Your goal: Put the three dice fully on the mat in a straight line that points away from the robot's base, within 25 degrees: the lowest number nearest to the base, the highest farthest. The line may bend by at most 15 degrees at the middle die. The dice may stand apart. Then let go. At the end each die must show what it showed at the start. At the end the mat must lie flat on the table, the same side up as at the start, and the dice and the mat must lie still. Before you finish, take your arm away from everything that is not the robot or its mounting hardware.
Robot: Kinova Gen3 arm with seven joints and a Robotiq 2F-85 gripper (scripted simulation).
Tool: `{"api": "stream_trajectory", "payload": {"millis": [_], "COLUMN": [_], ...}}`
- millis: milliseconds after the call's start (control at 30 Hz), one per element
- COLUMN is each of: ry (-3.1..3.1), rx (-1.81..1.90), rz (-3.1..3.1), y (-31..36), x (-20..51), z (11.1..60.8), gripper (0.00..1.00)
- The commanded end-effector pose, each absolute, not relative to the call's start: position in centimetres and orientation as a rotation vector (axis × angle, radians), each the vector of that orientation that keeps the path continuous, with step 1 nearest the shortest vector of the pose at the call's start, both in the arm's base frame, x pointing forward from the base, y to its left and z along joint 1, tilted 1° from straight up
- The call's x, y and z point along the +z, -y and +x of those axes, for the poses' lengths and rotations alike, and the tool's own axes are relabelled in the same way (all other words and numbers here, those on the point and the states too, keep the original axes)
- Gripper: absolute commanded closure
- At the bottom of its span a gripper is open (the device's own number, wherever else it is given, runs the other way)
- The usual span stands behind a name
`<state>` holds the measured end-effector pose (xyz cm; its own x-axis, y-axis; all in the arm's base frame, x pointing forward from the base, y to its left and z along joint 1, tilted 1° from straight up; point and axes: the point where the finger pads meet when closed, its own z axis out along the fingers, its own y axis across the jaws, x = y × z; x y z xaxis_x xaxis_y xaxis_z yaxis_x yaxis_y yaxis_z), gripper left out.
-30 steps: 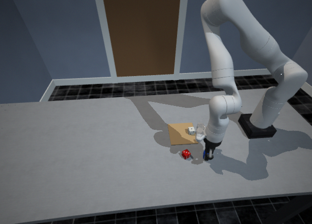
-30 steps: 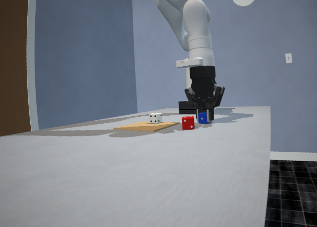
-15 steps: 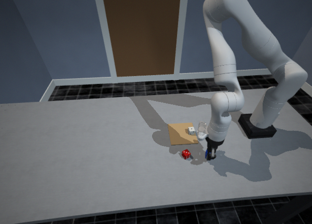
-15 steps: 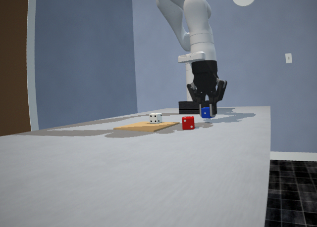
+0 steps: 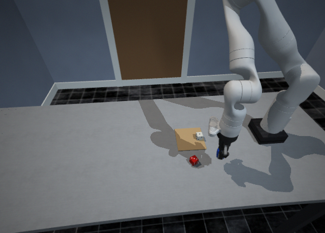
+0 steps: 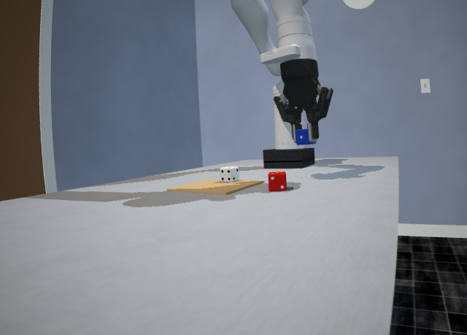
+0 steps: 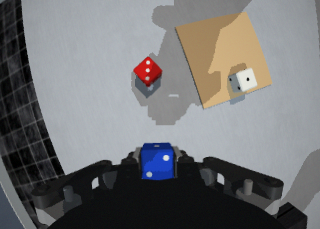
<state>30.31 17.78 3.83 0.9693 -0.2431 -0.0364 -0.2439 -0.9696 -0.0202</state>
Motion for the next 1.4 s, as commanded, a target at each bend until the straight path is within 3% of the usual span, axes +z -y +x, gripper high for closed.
{"api": "stream_trajectory", "payload": {"millis": [0,1367], "ry": [-0.398,-0.396], "rx": [0.03,0.031], "rz": [-3.096,-3.097], "y": [-17.3,-17.2], "x": [5.3,6.4], "z": [31.0,30.9], "gripper": [0.74,0.74]}}
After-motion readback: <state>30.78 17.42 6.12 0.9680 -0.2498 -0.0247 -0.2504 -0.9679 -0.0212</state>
